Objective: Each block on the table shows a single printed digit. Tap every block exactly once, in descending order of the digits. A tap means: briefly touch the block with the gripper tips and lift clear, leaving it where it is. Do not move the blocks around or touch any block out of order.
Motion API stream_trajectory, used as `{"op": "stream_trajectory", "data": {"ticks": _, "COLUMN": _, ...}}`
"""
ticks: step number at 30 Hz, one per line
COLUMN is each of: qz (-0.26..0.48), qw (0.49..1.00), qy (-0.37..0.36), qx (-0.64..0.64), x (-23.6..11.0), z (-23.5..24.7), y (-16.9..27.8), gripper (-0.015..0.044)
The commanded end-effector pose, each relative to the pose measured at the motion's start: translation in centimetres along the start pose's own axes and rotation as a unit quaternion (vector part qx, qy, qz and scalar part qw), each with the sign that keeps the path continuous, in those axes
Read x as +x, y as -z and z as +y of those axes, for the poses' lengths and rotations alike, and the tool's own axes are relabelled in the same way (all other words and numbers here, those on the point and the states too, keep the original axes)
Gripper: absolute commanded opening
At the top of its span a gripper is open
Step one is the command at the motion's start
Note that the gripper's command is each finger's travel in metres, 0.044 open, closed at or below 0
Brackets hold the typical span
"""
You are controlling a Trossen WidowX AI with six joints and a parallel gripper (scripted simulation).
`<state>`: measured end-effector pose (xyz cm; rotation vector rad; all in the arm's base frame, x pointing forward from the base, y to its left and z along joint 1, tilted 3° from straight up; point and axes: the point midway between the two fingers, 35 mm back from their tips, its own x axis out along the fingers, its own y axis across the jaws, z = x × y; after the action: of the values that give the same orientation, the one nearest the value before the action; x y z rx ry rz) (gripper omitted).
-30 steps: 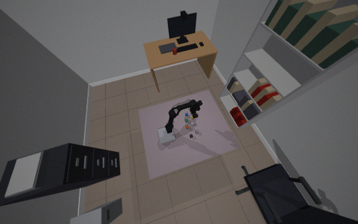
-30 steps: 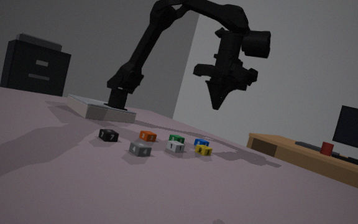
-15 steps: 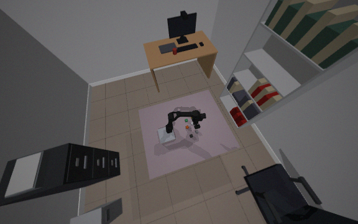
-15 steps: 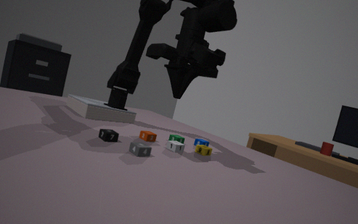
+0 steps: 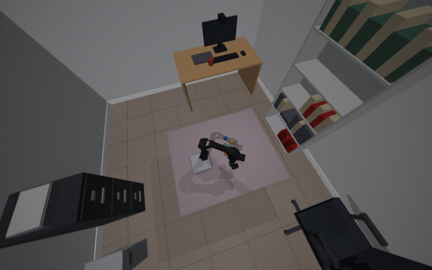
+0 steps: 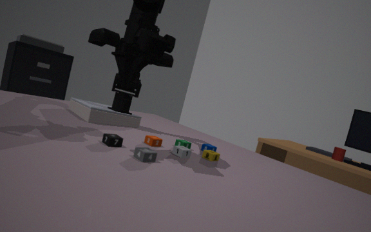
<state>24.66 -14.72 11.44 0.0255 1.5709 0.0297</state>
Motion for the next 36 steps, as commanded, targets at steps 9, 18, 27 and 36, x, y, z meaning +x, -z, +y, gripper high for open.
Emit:
{"op": "stream_trajectory", "data": {"ticks": 9, "qz": 0.002, "qw": 1.0, "qy": 0.0, "qx": -0.006, "x": 8.2, "z": -0.3, "y": 0.5, "gripper": 0.002}}
{"op": "stream_trajectory", "data": {"ticks": 18, "qz": 0.002, "qw": 1.0, "qy": 0.0, "qx": -0.006, "x": 8.9, "z": -0.3, "y": 0.5, "gripper": 0.002}}
{"op": "stream_trajectory", "data": {"ticks": 27, "qz": 0.002, "qw": 1.0, "qy": 0.0, "qx": -0.006, "x": 10.3, "z": -0.3, "y": 0.5, "gripper": 0.002}}
{"op": "stream_trajectory", "data": {"ticks": 36, "qz": 0.002, "qw": 1.0, "qy": 0.0, "qx": -0.006, "x": 11.2, "z": -0.2, "y": 0.5, "gripper": 0.002}}
